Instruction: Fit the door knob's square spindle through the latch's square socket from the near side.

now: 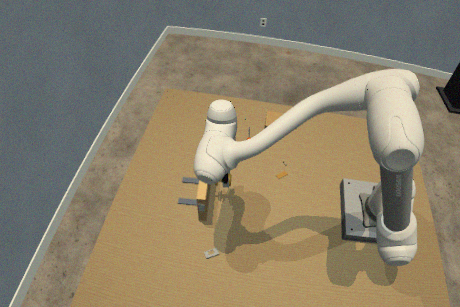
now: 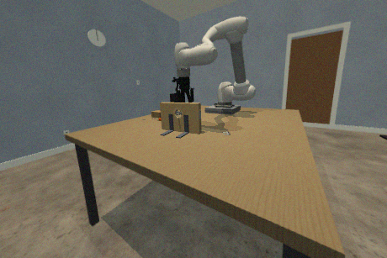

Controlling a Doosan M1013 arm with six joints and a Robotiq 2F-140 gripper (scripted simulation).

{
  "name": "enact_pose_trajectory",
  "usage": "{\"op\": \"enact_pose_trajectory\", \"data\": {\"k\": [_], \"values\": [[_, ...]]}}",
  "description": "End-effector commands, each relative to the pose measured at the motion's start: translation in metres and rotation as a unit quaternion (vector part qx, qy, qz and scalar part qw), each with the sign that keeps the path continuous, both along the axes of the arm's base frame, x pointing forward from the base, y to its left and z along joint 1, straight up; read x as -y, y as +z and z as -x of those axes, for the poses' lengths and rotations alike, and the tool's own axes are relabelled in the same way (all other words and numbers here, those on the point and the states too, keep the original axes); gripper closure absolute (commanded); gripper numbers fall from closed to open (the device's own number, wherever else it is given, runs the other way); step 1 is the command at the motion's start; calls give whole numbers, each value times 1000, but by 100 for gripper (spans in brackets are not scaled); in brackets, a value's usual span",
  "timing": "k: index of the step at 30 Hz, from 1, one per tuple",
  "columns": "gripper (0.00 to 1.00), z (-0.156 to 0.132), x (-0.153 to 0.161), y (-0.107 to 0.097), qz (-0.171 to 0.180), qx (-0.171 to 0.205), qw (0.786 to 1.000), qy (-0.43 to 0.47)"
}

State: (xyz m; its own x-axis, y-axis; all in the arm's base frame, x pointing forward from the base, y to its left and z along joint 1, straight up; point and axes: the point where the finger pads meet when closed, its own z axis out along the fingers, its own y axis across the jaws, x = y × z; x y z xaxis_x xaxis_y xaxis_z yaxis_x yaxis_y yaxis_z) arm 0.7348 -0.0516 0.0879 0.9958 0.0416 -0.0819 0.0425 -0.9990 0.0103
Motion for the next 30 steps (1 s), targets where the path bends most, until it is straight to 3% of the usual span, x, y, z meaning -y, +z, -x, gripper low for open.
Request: {"op": "enact_pose_trajectory", "data": {"k": [1,30], "values": [[58,-1,0,0,0,0,1000,0],[58,-6,0,0,0,0,1000,0]]}}
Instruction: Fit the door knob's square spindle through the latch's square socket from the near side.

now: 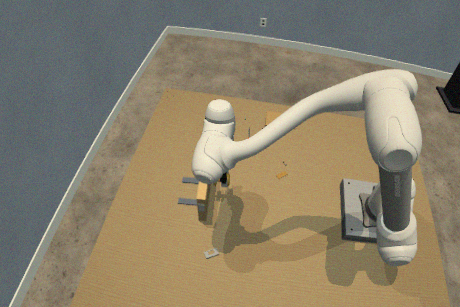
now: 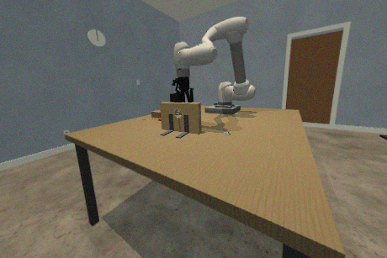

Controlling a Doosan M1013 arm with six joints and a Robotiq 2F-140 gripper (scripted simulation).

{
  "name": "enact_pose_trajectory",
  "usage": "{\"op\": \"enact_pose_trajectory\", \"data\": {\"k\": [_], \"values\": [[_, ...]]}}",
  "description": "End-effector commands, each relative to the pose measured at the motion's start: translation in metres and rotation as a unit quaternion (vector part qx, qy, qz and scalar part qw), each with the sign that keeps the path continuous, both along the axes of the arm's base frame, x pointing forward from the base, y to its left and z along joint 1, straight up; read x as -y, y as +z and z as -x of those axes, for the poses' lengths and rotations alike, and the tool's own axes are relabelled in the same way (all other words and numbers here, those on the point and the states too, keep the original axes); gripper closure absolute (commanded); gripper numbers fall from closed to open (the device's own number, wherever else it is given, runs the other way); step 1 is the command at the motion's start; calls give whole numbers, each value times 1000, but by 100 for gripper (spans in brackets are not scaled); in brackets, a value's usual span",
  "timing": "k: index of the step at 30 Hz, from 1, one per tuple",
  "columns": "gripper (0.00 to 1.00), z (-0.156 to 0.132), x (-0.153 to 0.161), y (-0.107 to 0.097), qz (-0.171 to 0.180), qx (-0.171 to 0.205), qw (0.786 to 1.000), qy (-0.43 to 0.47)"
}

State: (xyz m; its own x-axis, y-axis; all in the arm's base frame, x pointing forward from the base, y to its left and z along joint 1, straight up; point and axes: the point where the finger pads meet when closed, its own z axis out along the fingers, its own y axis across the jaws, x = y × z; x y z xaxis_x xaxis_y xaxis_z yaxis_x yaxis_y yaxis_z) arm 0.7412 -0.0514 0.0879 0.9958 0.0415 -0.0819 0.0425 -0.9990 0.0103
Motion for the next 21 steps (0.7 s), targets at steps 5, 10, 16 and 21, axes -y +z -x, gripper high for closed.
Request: {"op": "enact_pose_trajectory", "data": {"k": [5,10,16,21], "values": [[58,0,0,0,0,0,1000,0],[58,0,0,0,0,0,1000,0],[58,-2,0,0,0,0,1000,0],[58,-3,0,0,0,0,1000,0]]}}
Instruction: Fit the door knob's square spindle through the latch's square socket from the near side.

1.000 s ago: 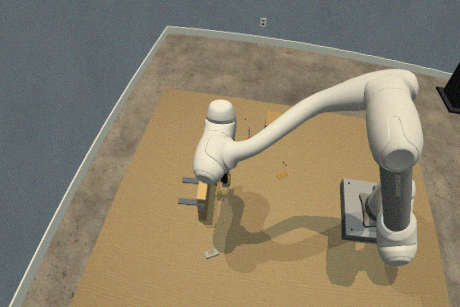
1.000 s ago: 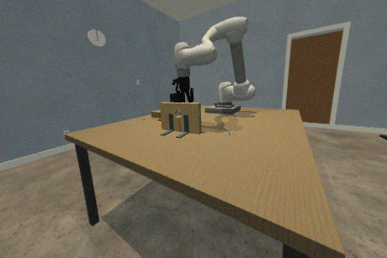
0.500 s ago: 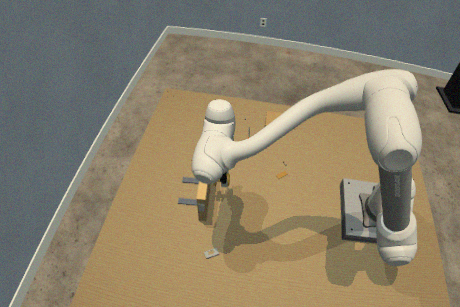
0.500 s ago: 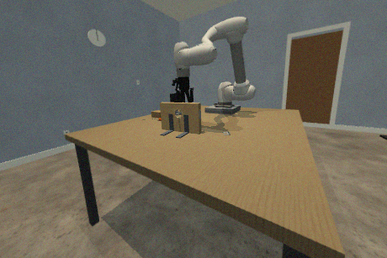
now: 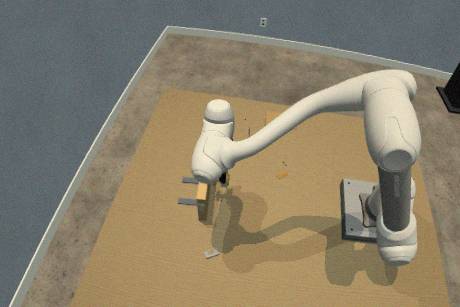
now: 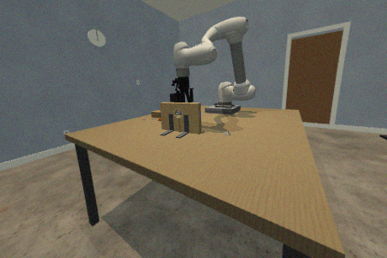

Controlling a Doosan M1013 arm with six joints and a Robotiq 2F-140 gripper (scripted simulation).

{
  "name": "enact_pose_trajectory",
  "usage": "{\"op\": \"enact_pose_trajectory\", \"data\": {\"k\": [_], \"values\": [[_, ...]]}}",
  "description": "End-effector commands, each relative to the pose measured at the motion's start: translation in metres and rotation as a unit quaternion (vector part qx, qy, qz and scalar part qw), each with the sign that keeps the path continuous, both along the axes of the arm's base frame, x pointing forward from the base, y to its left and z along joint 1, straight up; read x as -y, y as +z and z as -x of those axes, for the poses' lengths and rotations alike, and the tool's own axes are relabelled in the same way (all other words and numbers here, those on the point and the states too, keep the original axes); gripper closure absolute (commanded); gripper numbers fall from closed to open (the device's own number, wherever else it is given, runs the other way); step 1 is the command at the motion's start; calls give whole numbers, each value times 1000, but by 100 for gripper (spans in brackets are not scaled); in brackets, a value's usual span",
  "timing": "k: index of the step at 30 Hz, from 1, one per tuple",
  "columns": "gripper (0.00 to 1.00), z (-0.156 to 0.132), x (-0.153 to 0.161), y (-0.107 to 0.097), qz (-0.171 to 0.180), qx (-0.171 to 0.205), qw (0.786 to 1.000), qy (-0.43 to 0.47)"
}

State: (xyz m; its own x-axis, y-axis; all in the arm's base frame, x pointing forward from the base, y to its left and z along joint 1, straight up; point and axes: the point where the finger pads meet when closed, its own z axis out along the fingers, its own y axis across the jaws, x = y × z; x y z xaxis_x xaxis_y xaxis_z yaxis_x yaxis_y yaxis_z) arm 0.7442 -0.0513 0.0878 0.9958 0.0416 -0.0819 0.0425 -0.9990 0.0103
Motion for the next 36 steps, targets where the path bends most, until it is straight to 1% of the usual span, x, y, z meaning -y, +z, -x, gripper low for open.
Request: {"op": "enact_pose_trajectory", "data": {"k": [1,36], "values": [[58,-1,0,0,0,0,1000,0],[58,-7,0,0,0,0,1000,0]]}}
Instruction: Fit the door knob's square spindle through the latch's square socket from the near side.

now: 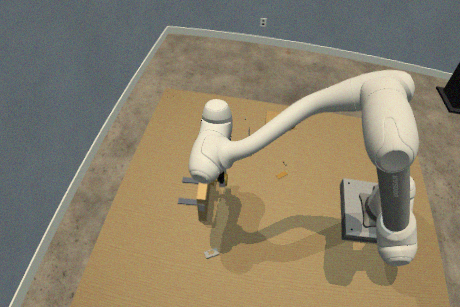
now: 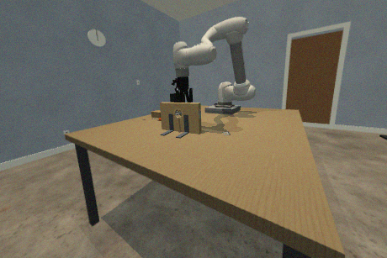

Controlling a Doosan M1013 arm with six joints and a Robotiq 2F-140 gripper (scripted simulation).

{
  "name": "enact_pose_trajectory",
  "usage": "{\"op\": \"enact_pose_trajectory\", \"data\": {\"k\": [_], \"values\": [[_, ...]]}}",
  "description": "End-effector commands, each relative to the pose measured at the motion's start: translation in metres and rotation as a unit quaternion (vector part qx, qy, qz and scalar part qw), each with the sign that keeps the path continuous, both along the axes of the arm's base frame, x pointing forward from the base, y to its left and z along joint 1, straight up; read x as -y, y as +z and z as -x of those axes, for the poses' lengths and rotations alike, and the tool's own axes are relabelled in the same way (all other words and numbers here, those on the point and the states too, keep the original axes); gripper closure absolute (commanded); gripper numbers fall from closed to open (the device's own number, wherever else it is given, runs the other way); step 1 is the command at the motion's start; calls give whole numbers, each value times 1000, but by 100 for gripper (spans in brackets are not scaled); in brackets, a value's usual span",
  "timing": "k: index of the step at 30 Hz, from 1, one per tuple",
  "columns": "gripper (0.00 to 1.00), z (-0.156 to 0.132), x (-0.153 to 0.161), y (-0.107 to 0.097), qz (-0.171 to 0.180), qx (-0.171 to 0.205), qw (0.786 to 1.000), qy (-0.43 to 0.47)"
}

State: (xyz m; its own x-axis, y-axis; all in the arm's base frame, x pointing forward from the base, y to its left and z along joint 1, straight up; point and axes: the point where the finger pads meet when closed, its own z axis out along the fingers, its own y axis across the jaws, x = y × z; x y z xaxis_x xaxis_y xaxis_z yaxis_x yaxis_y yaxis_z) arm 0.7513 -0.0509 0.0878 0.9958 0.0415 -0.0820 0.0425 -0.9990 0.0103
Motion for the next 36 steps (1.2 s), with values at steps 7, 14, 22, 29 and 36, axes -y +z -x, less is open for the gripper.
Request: {"op": "enact_pose_trajectory", "data": {"k": [7,14,22,29,36], "values": [[58,0,0,0,0,0,1000,0],[58,-2,0,0,0,0,1000,0],[58,-5,0,0,0,0,1000,0],[58,-5,0,0,0,0,1000,0],[58,-6,0,0,0,0,1000,0]]}}
